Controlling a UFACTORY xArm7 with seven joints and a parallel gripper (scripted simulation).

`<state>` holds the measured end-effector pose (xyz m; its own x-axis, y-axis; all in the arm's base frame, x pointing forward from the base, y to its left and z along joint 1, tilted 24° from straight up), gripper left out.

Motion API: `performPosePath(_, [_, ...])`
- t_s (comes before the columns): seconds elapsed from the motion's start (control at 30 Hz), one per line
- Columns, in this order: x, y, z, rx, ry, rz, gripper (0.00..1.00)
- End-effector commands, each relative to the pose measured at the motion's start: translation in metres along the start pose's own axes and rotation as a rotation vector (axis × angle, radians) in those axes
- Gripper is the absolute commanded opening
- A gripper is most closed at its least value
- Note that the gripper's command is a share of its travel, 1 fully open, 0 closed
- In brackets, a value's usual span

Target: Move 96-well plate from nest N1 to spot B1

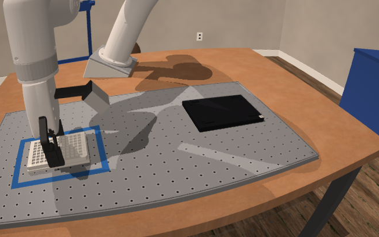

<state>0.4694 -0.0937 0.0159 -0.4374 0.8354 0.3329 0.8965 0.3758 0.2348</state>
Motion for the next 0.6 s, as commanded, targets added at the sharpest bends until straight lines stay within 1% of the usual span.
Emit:
performPosePath(0.0, [-0.0011, 0.0008, -0.0014, -0.002, -0.003, 0.0, 1.0])
performPosePath(0.53, [-0.0011, 0.0008, -0.0014, -0.002, -0.003, 0.0, 1.0])
performPosePath(0.57, [-0.0011, 0.0008, -0.004, -0.002, -0.003, 0.0, 1.0])
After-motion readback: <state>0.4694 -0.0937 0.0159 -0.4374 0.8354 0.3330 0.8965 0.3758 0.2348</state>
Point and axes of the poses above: the point where the finger pads meet when closed, its own z axis out along the fingers, its own y axis across the jaws, x = y × z, the point moved 3 cm from there along -z, back along the fingers, and after that the axes turned 12 degrees about -z, right-handed, at the moved point
